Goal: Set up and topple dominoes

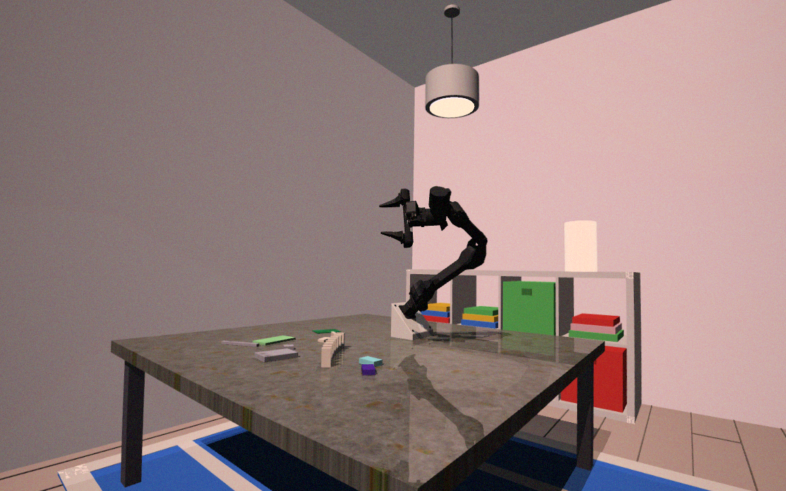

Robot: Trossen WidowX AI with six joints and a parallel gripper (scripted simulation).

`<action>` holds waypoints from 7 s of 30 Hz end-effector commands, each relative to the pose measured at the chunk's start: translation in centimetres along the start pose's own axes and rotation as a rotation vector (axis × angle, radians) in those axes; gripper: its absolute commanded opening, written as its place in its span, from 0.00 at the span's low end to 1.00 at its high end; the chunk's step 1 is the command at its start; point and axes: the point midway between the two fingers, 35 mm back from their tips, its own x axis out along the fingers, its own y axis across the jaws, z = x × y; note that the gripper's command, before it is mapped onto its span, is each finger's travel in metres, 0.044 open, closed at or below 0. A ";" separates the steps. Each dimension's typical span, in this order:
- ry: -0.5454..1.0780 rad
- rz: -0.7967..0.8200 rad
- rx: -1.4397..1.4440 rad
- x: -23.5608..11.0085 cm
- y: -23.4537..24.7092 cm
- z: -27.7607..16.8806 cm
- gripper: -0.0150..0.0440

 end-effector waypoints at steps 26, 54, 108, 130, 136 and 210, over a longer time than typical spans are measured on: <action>0.422 1.397 0.127 26.5 24.9 -22.4 1.00; 0.418 1.426 0.148 26.3 33.0 -24.7 1.00; 0.574 1.367 0.316 21.4 18.3 -17.0 0.44; 1.005 1.176 0.824 6.7 22.1 -8.3 0.44; 0.991 1.083 0.766 6.9 23.2 -9.2 0.44; -0.267 0.239 1.322 4.0 25.7 -10.1 0.44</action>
